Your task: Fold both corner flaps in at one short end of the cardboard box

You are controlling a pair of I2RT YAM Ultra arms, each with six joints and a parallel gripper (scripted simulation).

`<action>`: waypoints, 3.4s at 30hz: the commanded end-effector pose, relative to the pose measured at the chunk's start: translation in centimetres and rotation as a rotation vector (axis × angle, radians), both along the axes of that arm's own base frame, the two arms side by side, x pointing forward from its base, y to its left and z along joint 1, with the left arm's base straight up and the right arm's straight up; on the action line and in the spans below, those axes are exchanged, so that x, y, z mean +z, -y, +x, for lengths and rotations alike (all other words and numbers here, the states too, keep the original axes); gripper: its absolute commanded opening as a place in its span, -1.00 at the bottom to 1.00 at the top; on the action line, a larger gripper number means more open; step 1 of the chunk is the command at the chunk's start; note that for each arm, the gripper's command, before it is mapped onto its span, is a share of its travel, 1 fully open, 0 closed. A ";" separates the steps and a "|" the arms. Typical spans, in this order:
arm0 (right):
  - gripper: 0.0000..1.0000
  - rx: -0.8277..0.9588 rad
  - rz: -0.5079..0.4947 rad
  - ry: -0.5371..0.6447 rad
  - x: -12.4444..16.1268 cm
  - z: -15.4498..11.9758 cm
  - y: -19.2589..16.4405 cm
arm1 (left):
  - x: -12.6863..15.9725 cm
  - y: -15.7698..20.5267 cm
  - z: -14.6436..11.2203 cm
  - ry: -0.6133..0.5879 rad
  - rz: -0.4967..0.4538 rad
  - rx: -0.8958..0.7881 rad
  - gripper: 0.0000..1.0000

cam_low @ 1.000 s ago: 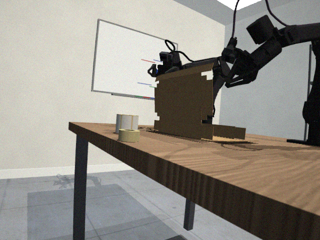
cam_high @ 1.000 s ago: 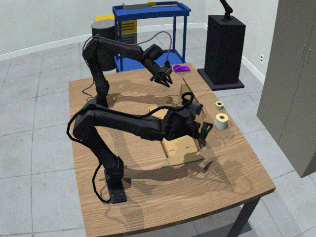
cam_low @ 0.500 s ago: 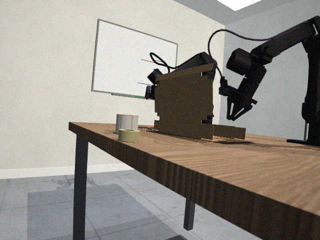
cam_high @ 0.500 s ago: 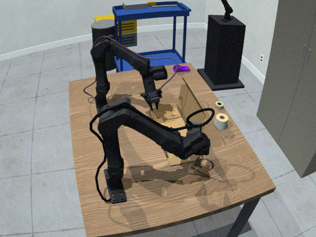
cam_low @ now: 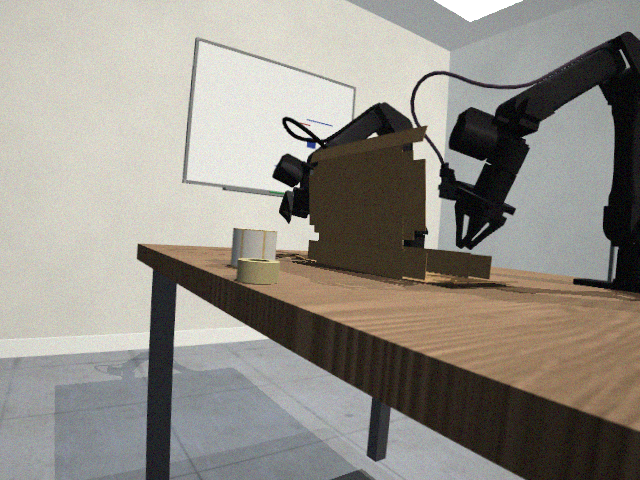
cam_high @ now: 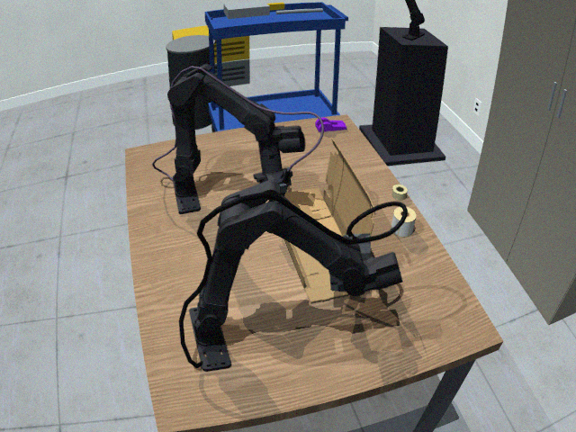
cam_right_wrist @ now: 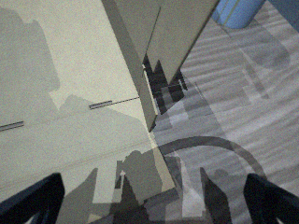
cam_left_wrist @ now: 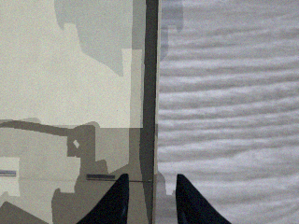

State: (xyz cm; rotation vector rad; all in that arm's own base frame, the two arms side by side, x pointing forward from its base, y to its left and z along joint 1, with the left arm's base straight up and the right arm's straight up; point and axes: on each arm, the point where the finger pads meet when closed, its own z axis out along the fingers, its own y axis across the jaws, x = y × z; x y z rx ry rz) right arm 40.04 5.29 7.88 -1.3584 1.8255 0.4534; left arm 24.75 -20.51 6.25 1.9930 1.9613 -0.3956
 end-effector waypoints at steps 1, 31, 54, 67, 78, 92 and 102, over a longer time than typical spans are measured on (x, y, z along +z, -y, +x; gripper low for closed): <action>1.00 0.039 0.001 0.014 0.7 0.5 -0.4 | 0.3 0.2 -0.3 -0.003 -0.012 -0.015 -0.47; 1.00 0.035 0.006 -0.007 -1.2 0.6 -2.6 | -3.0 1.7 -0.7 -0.003 -0.014 -0.010 -0.72; 1.00 0.036 0.006 -0.010 -2.5 1.3 -4.0 | -2.5 1.4 -0.9 0.005 -0.016 -0.013 -0.86; 1.00 0.038 0.004 0.004 -2.0 1.5 -4.0 | -2.5 1.3 -0.9 0.007 -0.016 -0.014 -0.94; 0.32 0.049 0.007 0.018 -2.4 1.3 -4.0 | -2.5 1.3 -0.9 0.007 -0.016 -0.014 -0.94; -0.47 0.039 0.006 -0.011 -4.1 1.5 -5.1 | -2.5 1.3 -0.9 0.009 -0.016 -0.014 -0.94; -0.47 0.040 0.005 0.000 -4.4 2.4 -6.1 | -2.5 1.3 -0.9 0.009 -0.016 -0.014 -0.94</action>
